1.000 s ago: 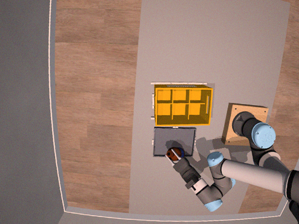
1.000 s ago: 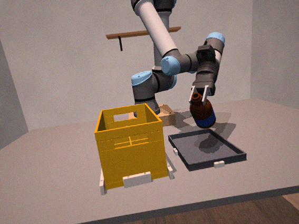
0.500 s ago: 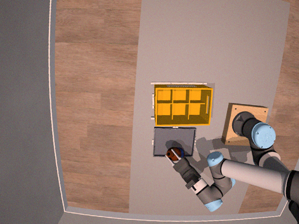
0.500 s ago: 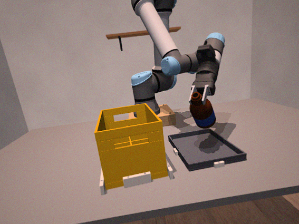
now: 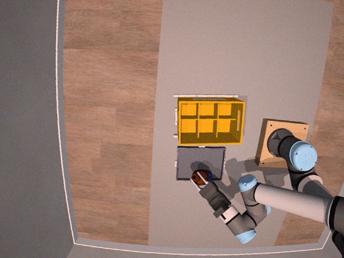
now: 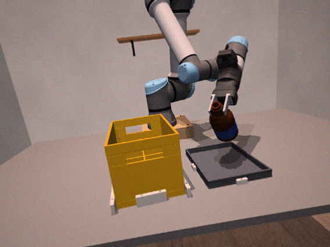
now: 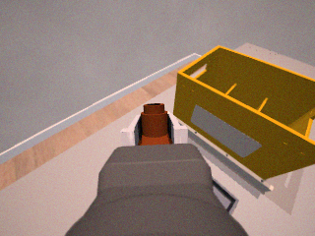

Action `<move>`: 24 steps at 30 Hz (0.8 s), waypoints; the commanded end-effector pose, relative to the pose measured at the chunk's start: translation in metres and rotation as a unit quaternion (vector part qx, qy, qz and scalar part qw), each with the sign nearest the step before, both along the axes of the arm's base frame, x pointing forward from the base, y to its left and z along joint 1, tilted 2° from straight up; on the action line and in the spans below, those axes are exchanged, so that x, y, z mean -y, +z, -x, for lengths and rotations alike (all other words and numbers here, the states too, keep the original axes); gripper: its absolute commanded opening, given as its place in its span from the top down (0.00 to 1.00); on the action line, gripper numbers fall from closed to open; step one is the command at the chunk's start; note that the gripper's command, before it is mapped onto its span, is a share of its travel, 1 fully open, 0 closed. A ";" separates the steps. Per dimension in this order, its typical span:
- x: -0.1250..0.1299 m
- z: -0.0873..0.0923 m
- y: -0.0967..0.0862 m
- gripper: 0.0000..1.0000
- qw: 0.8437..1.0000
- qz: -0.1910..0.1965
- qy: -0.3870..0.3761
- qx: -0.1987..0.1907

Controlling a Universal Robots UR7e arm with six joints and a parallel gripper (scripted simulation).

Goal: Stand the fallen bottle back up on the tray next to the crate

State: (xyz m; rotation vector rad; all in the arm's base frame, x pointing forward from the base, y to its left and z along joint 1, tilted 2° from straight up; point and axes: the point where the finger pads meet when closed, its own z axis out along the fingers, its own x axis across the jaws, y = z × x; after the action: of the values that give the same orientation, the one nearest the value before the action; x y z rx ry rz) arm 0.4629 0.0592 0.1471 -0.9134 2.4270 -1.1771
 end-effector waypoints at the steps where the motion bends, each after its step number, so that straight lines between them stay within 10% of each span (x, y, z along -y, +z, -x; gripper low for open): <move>1: 0.000 0.001 0.000 1.00 1.000 0.001 0.000 0.000; 24: -0.001 0.000 -0.002 1.00 1.000 0.014 0.002 0.008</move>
State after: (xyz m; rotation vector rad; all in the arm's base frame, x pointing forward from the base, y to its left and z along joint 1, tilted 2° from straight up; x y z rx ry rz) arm 0.4636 0.0595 0.1464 -0.9120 2.4128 -1.1969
